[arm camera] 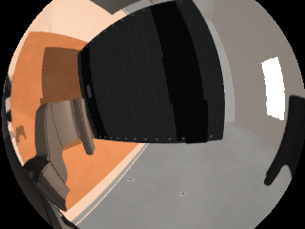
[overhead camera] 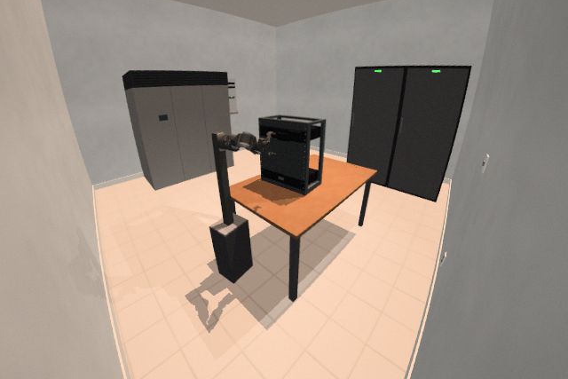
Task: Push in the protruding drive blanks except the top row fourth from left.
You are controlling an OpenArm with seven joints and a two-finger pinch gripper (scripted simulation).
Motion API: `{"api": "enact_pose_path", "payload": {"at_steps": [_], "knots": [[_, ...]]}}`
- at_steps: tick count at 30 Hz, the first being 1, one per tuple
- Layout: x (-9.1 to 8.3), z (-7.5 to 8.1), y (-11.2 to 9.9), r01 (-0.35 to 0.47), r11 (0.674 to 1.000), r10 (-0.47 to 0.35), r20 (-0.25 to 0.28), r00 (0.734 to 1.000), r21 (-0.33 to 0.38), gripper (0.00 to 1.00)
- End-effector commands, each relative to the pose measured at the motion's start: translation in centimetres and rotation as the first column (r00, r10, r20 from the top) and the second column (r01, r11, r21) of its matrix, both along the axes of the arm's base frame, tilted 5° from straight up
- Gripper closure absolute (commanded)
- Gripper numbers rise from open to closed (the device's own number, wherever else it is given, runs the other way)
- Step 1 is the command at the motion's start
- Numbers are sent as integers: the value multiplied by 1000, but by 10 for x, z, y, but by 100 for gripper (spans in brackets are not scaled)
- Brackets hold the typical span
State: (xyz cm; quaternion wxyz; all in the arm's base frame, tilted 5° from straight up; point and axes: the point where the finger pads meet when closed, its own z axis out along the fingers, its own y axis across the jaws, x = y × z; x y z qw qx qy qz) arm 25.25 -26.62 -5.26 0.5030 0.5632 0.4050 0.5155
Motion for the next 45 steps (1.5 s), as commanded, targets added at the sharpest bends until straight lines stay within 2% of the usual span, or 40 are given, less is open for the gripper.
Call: {"api": "enact_pose_path", "payload": {"at_steps": [1, 5, 17, 45], "knots": [[-3, 5, -4, -113, 994, 111, -134, 985, -7, 0], [-5, 11, -6, -102, 994, 96, -122, 988, -43, 0], [-8, 19, -8, -88, 992, 78, -105, 991, -90, 0], [-8, 20, -9, -86, 992, 76, -103, 992, -98, 0]]}}
